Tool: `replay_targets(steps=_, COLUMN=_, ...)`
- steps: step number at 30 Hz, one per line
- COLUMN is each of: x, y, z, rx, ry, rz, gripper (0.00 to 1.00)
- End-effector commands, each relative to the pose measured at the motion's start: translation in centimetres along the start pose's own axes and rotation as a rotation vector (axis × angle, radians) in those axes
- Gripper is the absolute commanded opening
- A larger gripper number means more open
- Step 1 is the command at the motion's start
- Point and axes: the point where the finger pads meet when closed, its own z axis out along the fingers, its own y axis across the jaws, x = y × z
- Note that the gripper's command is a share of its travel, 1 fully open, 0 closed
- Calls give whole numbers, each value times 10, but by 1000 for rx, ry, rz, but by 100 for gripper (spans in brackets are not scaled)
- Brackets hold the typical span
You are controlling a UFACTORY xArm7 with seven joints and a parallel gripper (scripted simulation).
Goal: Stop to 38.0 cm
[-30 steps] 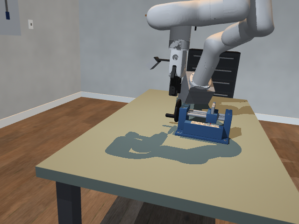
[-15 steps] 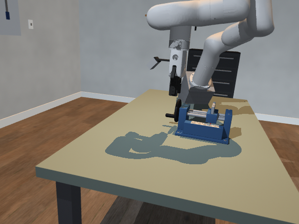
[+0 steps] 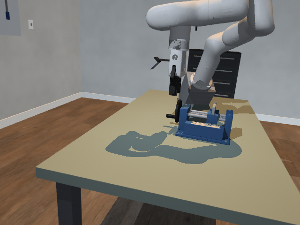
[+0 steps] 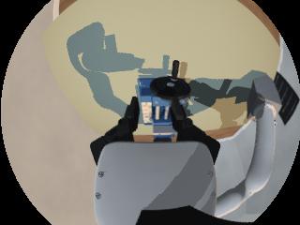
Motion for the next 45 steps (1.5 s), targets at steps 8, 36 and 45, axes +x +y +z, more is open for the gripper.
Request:
replay_targets(steps=8, x=25, y=53, z=-1, rx=4, ry=2, rz=2, gripper=57)
replay_targets(steps=36, x=26, y=53, z=59, rx=4, ry=2, rz=2, gripper=57)
replay_targets(steps=45, x=26, y=53, z=81, rx=4, ry=2, rz=2, gripper=57)
